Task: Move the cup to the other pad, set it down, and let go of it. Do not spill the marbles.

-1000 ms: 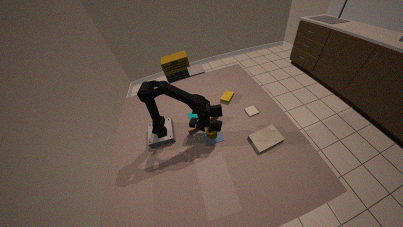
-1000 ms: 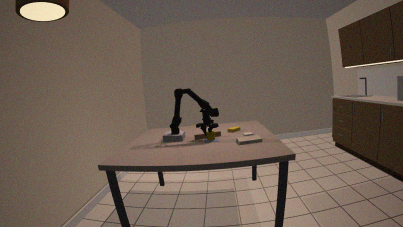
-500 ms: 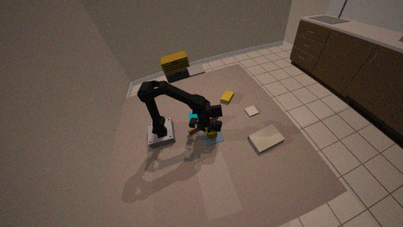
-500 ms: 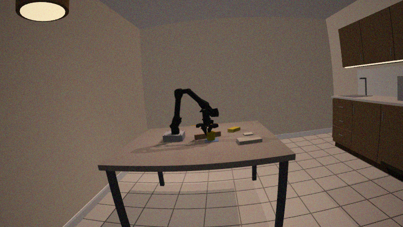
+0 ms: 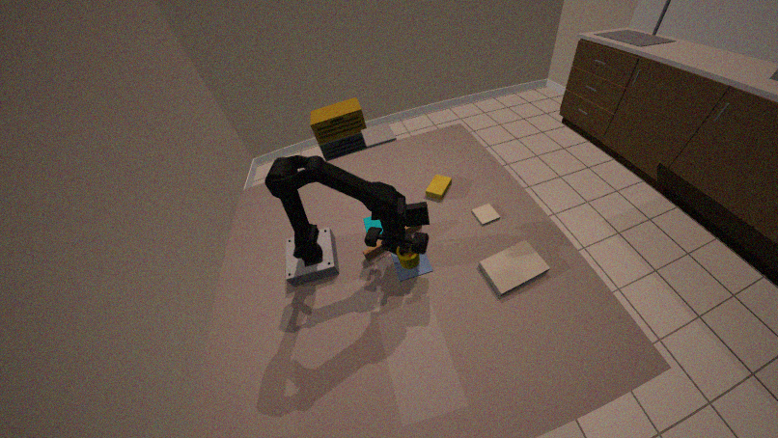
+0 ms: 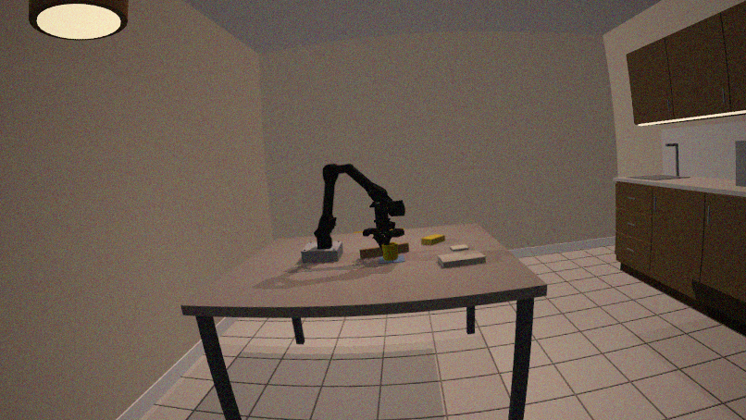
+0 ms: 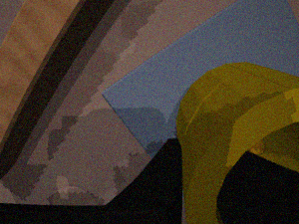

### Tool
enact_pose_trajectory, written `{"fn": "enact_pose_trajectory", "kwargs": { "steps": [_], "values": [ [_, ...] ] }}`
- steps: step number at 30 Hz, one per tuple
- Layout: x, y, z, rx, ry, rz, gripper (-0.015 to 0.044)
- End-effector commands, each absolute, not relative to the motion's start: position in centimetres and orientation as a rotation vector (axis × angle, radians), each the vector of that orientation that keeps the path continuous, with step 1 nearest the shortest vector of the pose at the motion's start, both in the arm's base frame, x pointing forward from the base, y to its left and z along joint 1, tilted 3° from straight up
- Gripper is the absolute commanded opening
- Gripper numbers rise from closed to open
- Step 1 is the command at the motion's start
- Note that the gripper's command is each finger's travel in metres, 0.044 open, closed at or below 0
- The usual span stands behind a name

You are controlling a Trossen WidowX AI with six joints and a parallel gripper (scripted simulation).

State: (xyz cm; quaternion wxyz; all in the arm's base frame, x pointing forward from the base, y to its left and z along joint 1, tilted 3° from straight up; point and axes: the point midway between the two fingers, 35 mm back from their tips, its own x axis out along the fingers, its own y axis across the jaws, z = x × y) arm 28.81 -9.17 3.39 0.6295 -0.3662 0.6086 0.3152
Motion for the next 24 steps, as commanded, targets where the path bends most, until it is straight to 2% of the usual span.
{"fn": "enact_pose_trajectory", "kwargs": {
  "steps": [1,24],
  "values": [
    [28.8,-9.2,3.7,-0.839,1.394,0.722,0.0],
    [28.5,-8.6,10.3,-0.842,1.398,0.726,0.0]
  ]
}}
